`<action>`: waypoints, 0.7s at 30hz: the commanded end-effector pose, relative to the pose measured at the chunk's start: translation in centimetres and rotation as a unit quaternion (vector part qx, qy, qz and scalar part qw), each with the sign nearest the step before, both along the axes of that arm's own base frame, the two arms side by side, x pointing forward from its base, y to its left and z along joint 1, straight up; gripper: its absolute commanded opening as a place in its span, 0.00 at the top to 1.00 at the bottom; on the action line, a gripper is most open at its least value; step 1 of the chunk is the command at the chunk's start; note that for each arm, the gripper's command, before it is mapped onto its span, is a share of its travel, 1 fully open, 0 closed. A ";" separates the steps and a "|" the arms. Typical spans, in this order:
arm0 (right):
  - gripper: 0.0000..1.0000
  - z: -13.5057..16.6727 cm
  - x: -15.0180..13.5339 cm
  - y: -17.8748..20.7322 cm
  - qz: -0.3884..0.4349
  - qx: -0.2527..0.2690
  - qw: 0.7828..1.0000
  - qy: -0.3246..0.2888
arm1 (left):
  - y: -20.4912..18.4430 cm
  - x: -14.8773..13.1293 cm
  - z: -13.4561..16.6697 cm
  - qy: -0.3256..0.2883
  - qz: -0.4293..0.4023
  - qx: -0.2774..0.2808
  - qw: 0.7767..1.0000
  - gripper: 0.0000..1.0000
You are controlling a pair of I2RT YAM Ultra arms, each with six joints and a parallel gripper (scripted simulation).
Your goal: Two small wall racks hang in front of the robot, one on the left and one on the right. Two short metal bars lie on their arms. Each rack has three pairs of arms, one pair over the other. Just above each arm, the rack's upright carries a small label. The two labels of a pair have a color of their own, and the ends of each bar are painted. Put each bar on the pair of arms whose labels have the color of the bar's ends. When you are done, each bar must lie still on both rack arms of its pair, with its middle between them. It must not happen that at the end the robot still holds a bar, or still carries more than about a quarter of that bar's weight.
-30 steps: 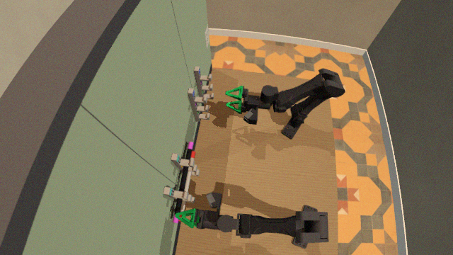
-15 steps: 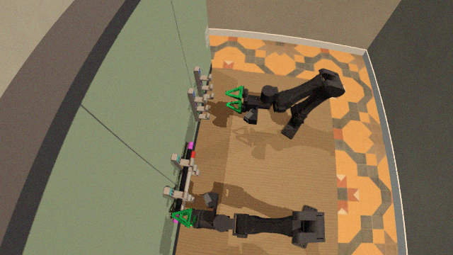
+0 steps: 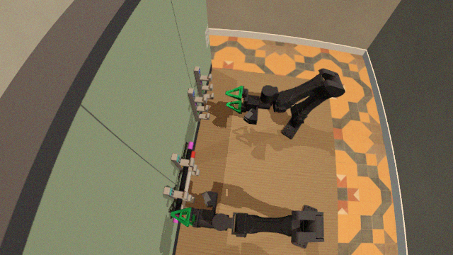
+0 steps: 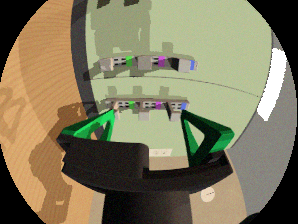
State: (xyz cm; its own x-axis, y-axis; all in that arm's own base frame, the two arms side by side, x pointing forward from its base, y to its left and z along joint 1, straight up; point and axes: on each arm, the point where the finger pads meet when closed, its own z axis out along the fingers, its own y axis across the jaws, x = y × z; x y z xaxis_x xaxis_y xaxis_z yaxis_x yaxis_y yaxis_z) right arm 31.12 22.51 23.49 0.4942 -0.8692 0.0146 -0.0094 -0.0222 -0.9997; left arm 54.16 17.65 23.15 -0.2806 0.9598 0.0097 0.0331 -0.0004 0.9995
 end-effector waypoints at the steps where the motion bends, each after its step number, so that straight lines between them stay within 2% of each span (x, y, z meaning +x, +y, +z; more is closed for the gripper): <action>1: 0.00 0.7 -0.2 -0.5 -0.001 0.011 1.000 -0.005 | -0.3 0.5 1.7 -0.017 0.000 0.000 1.000 0.00; 21: 0.00 0.7 -0.2 -0.5 -0.001 0.011 1.000 -0.005 | -0.4 0.5 1.9 -0.017 0.000 0.000 1.000 0.00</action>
State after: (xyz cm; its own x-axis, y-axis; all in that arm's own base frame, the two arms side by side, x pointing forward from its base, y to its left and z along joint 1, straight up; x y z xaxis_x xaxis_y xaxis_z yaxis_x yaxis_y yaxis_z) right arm 31.12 22.51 23.49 0.4942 -0.8692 0.0146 -0.0094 -0.0222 -0.9997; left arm 54.23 17.44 23.00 -0.2814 0.9595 0.0097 0.0394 0.0015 0.9992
